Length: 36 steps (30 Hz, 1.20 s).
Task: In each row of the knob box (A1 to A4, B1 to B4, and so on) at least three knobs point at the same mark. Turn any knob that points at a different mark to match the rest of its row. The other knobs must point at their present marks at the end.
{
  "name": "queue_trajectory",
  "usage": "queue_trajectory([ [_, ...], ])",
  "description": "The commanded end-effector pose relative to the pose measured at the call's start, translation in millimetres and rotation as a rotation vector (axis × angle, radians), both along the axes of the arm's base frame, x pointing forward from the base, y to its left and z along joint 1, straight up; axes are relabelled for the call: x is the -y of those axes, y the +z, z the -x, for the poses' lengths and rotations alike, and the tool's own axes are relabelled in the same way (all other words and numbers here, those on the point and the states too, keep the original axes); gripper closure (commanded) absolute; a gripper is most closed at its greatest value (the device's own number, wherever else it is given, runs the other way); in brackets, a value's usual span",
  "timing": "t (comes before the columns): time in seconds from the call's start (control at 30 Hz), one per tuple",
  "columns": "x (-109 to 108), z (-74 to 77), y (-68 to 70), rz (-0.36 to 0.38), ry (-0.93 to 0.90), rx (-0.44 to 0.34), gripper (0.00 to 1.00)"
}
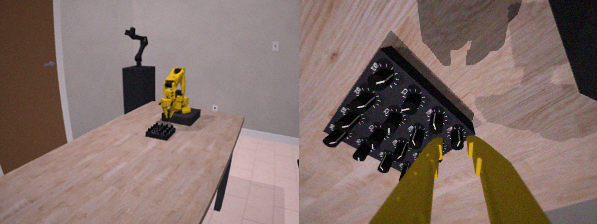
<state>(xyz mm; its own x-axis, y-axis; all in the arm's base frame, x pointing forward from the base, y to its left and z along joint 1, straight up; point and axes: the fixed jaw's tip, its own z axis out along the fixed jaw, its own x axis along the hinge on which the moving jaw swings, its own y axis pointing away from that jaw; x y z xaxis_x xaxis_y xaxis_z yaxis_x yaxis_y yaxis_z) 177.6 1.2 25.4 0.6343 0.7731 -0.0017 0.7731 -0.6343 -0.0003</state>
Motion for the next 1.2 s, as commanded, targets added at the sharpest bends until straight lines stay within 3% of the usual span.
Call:
queue_trajectory([
  [0.0, 0.7, 1.9, -0.3, -0.001, -0.052, 0.003, 0.92],
  [0.53, 2.6, 4.4, -0.3, -0.001, -0.461, 0.003, 0.92],
  [1.03, 3.3, 9.1, -0.3, -0.001, -1.064, 0.003, 0.91],
  [1.17, 3.2, 9.8, -0.3, -0.001, -1.152, 0.003, 0.91],
])
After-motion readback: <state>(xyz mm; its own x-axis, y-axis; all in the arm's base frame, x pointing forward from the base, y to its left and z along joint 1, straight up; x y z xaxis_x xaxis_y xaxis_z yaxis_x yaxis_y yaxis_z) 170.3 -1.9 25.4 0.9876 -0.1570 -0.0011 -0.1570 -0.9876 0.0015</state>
